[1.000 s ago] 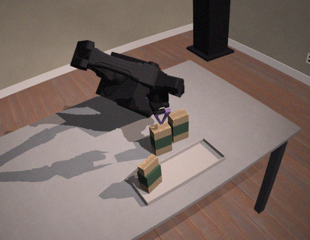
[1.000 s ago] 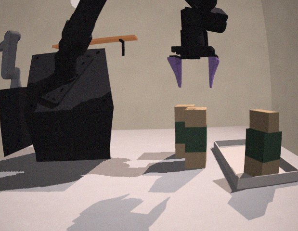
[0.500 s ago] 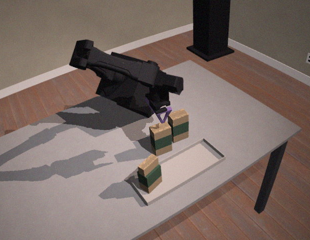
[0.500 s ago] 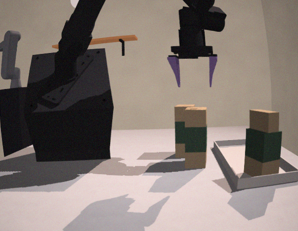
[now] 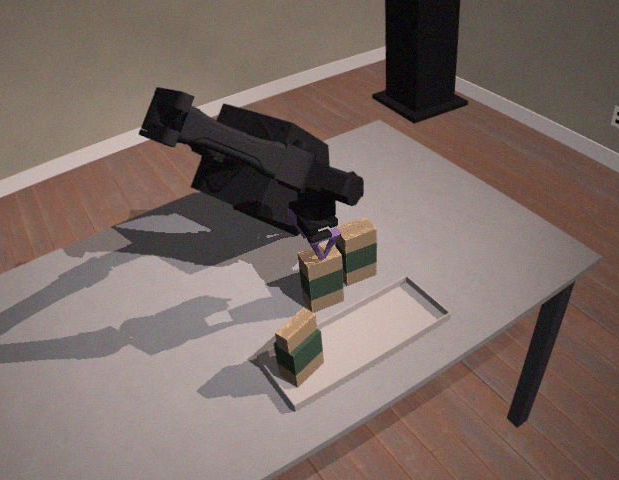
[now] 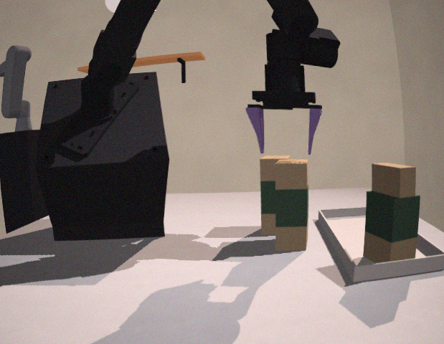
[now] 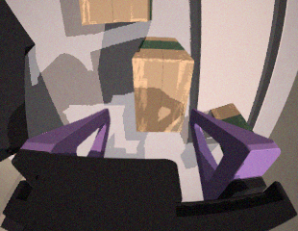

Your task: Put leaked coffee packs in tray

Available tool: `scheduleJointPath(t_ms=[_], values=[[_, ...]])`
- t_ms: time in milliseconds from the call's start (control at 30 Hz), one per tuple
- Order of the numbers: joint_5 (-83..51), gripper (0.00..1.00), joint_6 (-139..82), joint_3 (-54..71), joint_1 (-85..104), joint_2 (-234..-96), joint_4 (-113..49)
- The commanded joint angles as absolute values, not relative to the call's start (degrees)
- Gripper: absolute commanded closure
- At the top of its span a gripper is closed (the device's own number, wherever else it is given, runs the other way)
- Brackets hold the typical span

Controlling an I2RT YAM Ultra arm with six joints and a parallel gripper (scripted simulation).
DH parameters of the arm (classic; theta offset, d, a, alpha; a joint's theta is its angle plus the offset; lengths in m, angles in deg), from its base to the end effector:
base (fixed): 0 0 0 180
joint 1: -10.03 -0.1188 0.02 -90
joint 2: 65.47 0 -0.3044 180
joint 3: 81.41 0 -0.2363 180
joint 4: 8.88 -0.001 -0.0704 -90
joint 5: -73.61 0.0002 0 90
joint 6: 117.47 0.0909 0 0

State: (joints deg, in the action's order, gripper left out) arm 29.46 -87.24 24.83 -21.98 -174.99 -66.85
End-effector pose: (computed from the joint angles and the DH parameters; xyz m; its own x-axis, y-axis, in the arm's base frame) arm 0.2923 0.1070 0.1342 -0.0728 -0.7552 0.6514 -0.9369 -0.1721 -0.3043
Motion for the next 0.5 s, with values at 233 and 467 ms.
scheduleJointPath(t_ms=[233, 467], values=[[29.3, 0.21, -89.37, 24.87, -22.64, -175.31, -62.76], [29.3, 0.21, -89.2, 24.88, -22.64, -175.31, -62.72]])
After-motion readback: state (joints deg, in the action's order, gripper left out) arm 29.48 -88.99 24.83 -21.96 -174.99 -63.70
